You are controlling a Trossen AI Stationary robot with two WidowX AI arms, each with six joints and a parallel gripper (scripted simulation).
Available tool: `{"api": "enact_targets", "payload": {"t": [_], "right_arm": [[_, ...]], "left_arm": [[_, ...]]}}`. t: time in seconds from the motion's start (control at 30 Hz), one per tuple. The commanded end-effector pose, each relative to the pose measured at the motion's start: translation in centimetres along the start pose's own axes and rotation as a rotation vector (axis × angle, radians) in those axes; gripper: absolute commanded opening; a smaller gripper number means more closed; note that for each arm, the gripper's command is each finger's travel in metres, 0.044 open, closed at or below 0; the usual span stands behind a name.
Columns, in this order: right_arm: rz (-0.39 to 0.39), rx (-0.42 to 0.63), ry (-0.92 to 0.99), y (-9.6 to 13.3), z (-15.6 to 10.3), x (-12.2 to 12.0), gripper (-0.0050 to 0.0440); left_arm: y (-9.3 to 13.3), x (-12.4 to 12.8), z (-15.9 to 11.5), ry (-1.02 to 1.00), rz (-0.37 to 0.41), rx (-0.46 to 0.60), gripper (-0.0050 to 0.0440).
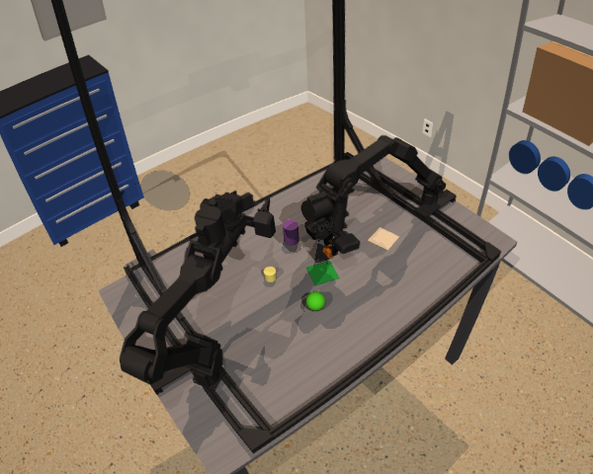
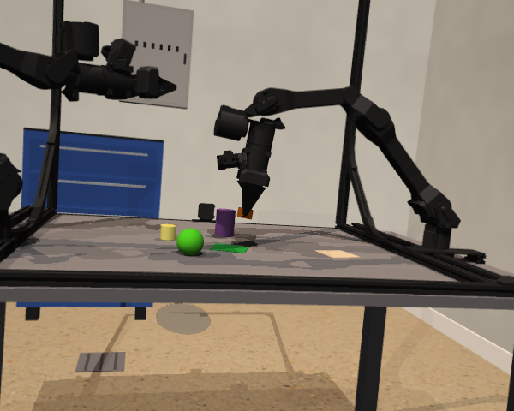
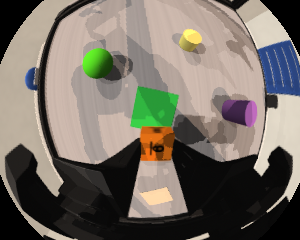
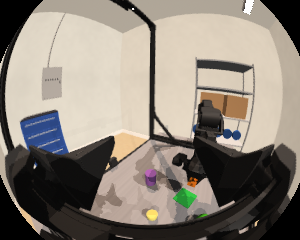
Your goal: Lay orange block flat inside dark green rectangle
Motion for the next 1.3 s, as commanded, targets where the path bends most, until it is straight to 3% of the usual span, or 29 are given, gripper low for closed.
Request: {"api": "enact_targets", "payload": {"t": [0.0, 0.63, 0.87, 1.27], "right_arm": [[0.000, -0.001, 0.000, 0.0, 0.0, 0.0, 0.0440], [0.000, -0.001, 0.000, 0.0, 0.0, 0.0, 0.0440], [0.000, -0.001, 0.000, 0.0, 0.0, 0.0, 0.0440], [0.000, -0.001, 0.000, 0.0, 0.0, 0.0, 0.0440]], "left_arm": [[-0.8, 0.0, 0.9, -0.024, -0.001, -0.002, 0.0000], [-1.9, -0.2, 2.4, -0.068, 0.000, -0.013, 0.0000], [-5.6, -0.1, 2.0, -0.068, -0.013, 0.079, 0.0000], [-6.1, -0.1, 2.1, -0.143, -0.017, 0.076, 0.0000]]}}
Point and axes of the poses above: on each arm, the point midway between the two fingers, 35 mm back from their tips, its own y axis back along the fingers, its own x axis across the jaws, z = x × y, the point moved 8 cm from there along y, back along the fingers, and after that the axes turned 3 degrees about y, right-handed, at the moved point
